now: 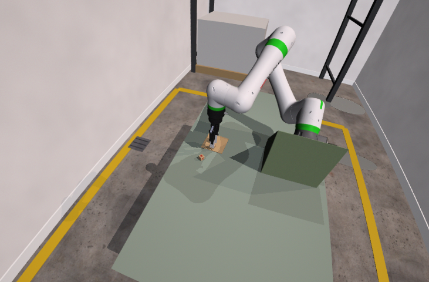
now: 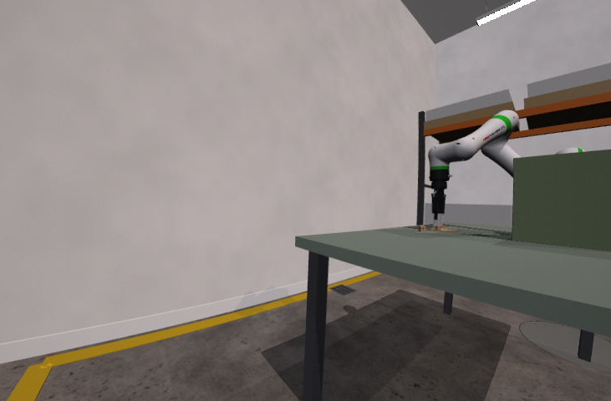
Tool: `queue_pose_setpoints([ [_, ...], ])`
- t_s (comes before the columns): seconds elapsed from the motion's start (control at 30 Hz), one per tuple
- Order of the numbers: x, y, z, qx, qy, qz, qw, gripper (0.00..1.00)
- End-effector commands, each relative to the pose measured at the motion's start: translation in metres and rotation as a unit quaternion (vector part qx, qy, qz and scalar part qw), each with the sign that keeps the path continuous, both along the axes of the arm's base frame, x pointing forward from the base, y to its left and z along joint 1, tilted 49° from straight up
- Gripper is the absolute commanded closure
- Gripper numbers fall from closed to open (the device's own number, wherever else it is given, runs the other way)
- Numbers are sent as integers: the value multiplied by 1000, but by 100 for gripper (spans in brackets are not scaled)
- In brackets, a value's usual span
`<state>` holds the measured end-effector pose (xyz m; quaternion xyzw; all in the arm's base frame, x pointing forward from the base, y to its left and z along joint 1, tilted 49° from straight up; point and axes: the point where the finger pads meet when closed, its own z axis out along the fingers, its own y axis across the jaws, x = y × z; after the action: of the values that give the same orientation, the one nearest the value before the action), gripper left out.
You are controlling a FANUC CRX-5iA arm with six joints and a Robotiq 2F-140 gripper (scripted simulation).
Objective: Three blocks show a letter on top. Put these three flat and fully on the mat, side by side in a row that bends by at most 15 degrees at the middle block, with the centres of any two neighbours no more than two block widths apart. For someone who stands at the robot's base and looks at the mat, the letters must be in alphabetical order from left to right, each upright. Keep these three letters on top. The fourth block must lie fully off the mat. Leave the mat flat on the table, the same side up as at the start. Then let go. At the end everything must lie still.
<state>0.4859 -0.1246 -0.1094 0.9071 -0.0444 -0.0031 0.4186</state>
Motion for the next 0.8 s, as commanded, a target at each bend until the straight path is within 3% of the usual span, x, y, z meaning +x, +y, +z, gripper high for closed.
queue_pose_setpoints([
  [0.0,1,14,12,0,0,0,1000,75],
  [0.3,3,48,41,0,0,0,1000,75],
  [0.6,3,55,47,0,0,0,1000,75],
  [0.63,3,55,47,0,0,0,1000,0],
  [0.77,3,55,47,0,0,0,1000,0],
])
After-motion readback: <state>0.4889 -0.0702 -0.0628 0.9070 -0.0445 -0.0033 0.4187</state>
